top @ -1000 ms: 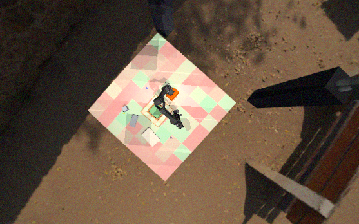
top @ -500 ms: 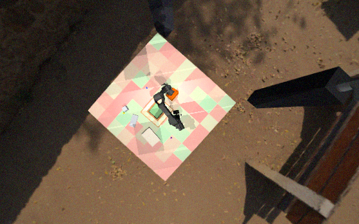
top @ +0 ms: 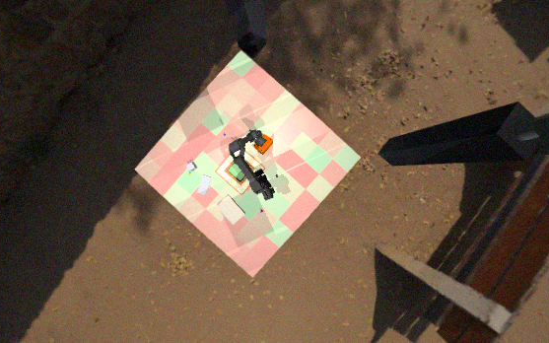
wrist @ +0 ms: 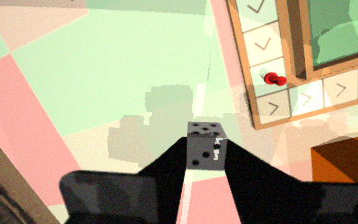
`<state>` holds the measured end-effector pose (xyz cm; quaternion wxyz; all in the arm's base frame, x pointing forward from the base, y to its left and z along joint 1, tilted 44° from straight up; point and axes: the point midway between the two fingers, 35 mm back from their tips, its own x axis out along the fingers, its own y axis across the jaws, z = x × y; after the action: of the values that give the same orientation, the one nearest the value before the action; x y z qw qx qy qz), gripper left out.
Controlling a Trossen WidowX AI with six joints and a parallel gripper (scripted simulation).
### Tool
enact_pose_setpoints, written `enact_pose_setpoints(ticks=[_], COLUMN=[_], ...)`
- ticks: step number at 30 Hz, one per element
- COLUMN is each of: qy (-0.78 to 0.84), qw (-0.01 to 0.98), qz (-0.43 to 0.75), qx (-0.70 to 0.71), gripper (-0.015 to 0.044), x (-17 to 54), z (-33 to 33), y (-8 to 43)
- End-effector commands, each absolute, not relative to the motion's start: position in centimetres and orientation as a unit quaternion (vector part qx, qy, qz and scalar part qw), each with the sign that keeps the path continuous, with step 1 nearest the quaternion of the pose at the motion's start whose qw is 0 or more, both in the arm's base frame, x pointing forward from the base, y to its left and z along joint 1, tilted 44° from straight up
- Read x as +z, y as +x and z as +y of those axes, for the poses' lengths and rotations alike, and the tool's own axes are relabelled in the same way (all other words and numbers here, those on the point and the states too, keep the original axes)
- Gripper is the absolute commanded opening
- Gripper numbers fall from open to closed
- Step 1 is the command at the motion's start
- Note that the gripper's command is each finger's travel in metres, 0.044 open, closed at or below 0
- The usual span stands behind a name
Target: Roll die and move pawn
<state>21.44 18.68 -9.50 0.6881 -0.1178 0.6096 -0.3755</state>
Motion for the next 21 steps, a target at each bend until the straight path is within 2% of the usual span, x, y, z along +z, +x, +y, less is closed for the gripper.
enact_pose_setpoints(ticks=[1,21], qy=[-0.149,-0.323], qw=[0.683,0.623], qz=[0.626,0.694], qx=[-0.345,-0.162], gripper=[0.0,0.0], x=[-8.9,-5.4], z=[17.9,13.2], y=[22.1,25.4])
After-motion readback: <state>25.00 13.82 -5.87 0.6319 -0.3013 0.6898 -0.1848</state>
